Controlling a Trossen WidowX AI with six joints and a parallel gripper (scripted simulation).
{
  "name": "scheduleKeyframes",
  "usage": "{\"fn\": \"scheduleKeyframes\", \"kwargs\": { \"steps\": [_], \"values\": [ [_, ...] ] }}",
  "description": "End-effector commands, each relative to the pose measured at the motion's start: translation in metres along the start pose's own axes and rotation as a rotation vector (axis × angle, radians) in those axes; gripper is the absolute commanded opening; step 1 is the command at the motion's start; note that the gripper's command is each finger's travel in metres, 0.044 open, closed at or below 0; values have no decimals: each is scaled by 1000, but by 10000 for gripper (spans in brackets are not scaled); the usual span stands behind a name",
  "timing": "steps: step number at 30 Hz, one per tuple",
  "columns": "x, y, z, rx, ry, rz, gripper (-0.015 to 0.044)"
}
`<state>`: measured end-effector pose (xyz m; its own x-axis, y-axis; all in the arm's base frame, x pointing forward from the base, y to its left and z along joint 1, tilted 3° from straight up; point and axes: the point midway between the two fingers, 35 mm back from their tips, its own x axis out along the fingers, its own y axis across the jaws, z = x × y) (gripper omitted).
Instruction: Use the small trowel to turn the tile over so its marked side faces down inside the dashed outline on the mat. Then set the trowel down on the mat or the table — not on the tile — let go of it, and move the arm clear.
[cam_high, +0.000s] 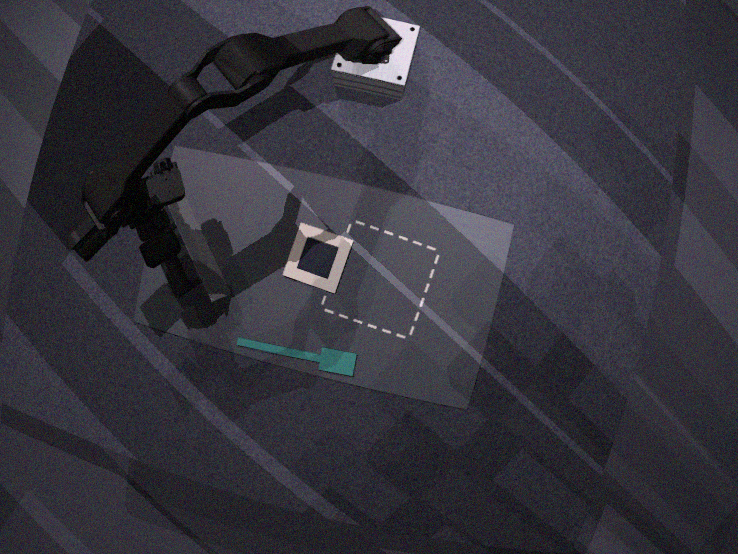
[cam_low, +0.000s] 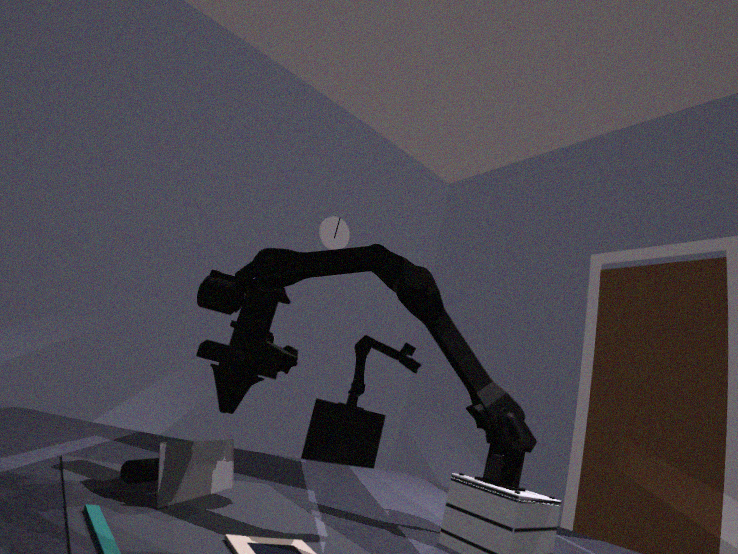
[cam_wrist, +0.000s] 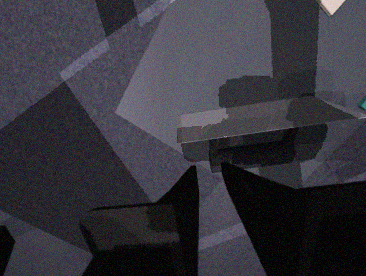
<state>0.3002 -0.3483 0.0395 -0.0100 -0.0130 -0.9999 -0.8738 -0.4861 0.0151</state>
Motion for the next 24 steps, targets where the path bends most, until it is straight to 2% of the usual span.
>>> {"fn": "scheduleKeyframes", "kwargs": {
  "steps": [1, 24],
  "values": [
    [6, -1, 1, -4, -3, 2, 100],
    [34, -3, 9, -14, -8, 8, 100]
  ]
}}
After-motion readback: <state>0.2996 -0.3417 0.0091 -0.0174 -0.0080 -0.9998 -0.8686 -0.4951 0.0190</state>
